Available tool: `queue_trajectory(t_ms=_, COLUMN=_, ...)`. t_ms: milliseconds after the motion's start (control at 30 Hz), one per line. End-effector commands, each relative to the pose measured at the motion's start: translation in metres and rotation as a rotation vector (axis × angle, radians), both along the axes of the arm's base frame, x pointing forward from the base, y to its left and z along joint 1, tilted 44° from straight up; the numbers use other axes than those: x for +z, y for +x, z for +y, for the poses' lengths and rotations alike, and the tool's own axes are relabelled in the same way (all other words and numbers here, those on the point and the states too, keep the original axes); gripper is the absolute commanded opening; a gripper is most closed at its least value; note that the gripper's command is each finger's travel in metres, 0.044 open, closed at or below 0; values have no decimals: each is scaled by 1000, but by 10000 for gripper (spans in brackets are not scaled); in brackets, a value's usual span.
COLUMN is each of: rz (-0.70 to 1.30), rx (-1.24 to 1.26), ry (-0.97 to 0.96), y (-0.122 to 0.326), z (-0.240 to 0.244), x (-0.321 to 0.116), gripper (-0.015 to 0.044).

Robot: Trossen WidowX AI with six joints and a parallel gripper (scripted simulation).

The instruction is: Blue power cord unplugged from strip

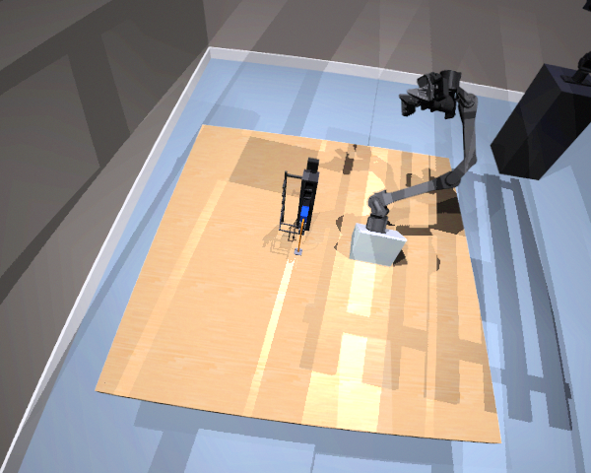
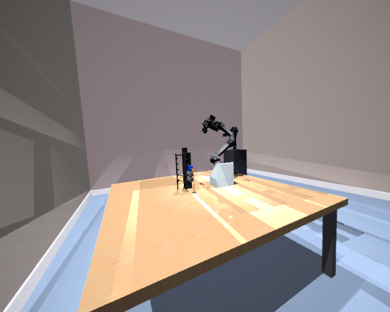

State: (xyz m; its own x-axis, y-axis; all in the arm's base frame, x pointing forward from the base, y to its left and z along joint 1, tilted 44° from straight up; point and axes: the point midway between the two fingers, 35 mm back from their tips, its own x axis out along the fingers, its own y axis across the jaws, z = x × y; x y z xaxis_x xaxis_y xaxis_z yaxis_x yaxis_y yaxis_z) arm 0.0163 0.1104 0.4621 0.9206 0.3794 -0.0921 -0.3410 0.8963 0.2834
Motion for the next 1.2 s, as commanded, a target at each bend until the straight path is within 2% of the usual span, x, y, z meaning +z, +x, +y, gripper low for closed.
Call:
queue_trajectory(t_ms=0, rz=121, rx=-16, ry=-39, y=52, z=-33, x=-6, gripper=160)
queue_trajectory(t_ms=267, rz=404, rx=10, ry=-257, y=170, z=-73, x=-59, gripper=160)
queue_trajectory(t_ms=433, rz=583, rx=77, ry=-471, y=232, z=-73, x=-117, gripper=160)
queue_trajectory(t_ms=600, rz=736, rx=198, ry=-734, y=275, z=-58, x=-187, gripper=160)
queue_trajectory(t_ms=867, rz=949, rx=467, ry=-1228, y=299, z=-27, x=-308, gripper=160)
queue_trajectory(t_ms=1167, rz=1225, rx=804, ry=-1835, y=271, z=-36, x=-423, gripper=160)
